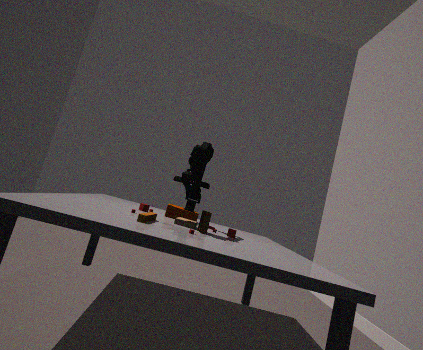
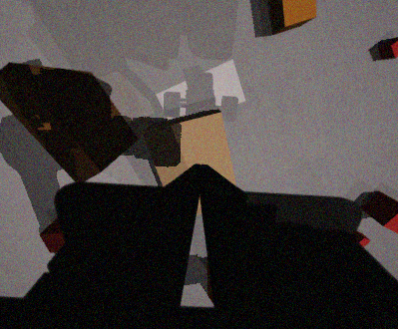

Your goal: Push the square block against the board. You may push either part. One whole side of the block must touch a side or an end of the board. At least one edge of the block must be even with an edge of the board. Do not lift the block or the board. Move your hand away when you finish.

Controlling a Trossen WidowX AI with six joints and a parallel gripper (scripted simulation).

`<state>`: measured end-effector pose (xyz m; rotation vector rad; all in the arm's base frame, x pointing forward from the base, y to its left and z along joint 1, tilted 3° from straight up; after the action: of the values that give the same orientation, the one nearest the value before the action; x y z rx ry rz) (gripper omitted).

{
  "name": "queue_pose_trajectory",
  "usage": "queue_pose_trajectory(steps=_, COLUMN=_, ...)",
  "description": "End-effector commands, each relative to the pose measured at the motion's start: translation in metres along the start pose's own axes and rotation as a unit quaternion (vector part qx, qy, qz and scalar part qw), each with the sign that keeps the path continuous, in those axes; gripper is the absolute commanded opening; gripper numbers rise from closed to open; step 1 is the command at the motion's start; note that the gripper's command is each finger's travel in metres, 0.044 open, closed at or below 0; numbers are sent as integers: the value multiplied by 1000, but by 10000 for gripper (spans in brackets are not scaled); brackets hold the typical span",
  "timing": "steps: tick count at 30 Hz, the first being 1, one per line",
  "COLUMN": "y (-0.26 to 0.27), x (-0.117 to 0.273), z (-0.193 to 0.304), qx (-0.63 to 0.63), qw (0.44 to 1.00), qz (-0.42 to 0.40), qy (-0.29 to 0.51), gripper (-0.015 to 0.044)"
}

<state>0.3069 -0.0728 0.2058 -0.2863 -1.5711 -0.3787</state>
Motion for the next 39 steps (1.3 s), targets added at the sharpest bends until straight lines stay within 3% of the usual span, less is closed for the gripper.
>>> queue_pose_trajectory(steps=1, y=10, x=0, z=-4, qx=68, qw=998, qz=-2, qy=1, gripper=0)
queue_pose_trajectory(steps=19, y=55, x=0, z=-13, qx=369, qw=930, qz=-1, qy=-1, gripper=0)
queue_pose_trajectory(steps=39, y=110, x=-2, z=-14, qx=659, qw=752, qz=2, qy=-4, gripper=0)
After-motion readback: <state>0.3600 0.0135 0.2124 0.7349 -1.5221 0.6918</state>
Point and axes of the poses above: the point midway between the two fingers, 35 mm back from their tips, its own x axis back along the fingers, its own y axis across the jaws, z = x × y, the point moved 9 cm from there along x, back along the fingers, and after that the axes turned 8 degrees about x, right-handed, at the moved point
